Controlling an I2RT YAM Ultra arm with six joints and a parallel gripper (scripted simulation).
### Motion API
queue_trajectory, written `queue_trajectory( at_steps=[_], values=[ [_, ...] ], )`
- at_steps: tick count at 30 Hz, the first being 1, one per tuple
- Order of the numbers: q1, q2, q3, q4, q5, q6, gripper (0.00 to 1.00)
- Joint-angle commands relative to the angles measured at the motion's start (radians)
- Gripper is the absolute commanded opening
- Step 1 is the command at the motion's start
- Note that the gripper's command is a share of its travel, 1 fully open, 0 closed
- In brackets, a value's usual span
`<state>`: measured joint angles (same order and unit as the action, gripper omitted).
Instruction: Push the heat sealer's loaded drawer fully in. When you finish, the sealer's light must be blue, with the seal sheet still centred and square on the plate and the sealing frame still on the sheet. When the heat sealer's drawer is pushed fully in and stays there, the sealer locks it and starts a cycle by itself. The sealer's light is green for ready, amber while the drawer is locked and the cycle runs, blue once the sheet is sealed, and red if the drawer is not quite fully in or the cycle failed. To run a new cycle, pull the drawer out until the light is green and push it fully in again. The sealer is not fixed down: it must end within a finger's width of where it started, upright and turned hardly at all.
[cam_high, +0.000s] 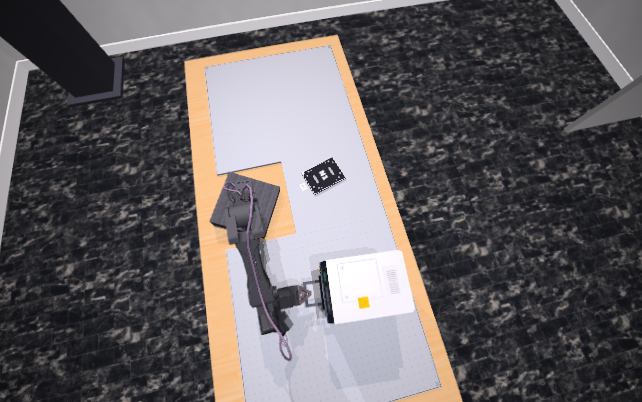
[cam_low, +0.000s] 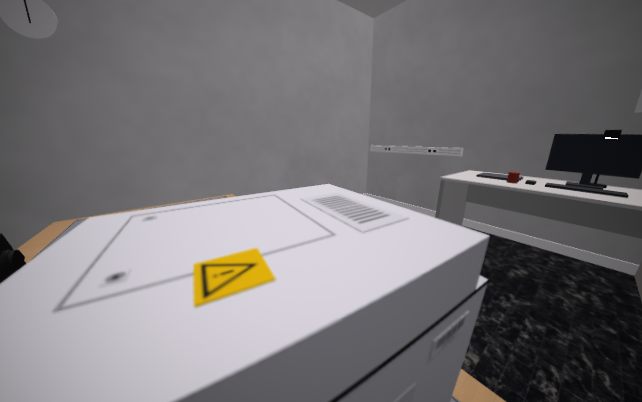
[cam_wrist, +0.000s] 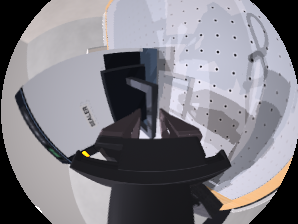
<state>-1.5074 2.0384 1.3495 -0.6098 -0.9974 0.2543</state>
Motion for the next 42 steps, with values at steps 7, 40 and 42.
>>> queue_trajectory(
  at_steps=[7,40,42],
  values=[
    [-0.008,0.007,0.028,0.012,-0.016,-0.009,0.3],
    [-0.076,-0.035,0.065,-0.148,-0.03,-0.12,0.3],
    [-0.084,-0.036,0.071,-0.167,-0.031,-0.133,0.3]
  ],
)
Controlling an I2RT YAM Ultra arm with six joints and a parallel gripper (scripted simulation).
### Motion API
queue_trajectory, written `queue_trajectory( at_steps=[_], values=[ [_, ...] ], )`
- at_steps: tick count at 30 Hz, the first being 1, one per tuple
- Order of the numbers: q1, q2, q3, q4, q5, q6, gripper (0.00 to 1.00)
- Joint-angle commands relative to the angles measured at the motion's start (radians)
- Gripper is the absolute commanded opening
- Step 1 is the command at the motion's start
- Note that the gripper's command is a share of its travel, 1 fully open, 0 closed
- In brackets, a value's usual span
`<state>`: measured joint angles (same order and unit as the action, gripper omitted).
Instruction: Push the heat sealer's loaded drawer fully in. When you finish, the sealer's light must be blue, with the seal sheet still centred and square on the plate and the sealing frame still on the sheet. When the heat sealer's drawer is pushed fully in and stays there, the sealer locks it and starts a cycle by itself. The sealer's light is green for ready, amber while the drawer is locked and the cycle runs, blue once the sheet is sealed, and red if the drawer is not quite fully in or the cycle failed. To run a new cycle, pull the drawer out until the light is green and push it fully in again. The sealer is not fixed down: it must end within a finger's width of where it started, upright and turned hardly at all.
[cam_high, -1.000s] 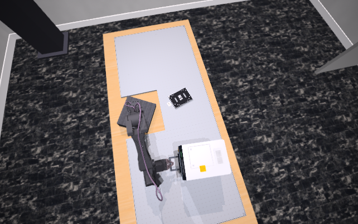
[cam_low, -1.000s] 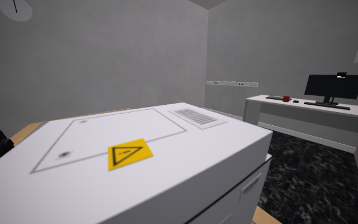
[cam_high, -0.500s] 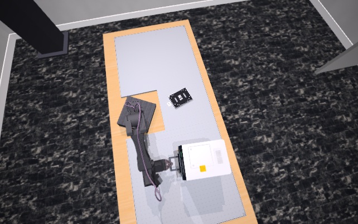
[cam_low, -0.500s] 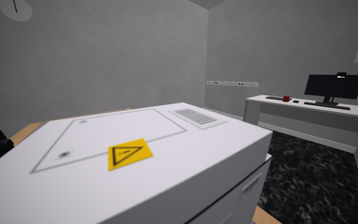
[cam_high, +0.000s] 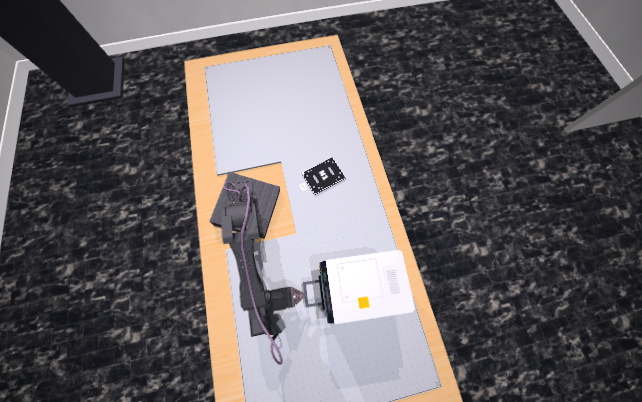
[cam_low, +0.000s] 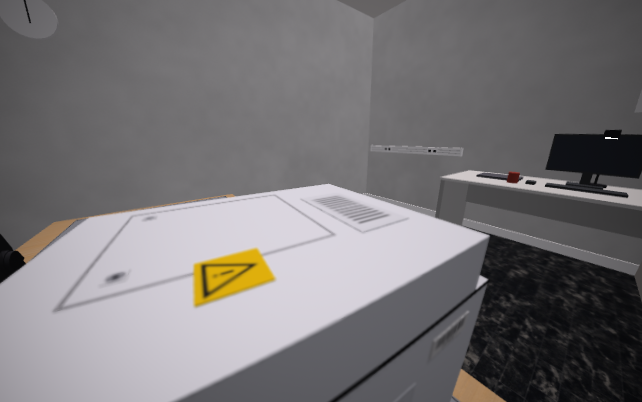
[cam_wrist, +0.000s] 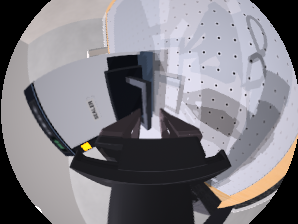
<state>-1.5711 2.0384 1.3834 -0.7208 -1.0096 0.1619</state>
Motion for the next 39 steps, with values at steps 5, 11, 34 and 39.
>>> queue_trajectory(
  at_steps=[5,11,34,39],
  values=[
    [-0.032,-0.036,0.05,-0.088,-0.021,-0.064,0.3],
    [-0.053,-0.038,0.069,-0.144,-0.023,-0.104,0.3],
    [-0.133,-0.007,0.159,-0.356,-0.028,-0.255,0.3],
    [-0.141,0.007,0.172,-0.382,-0.028,-0.274,0.3]
  ],
)
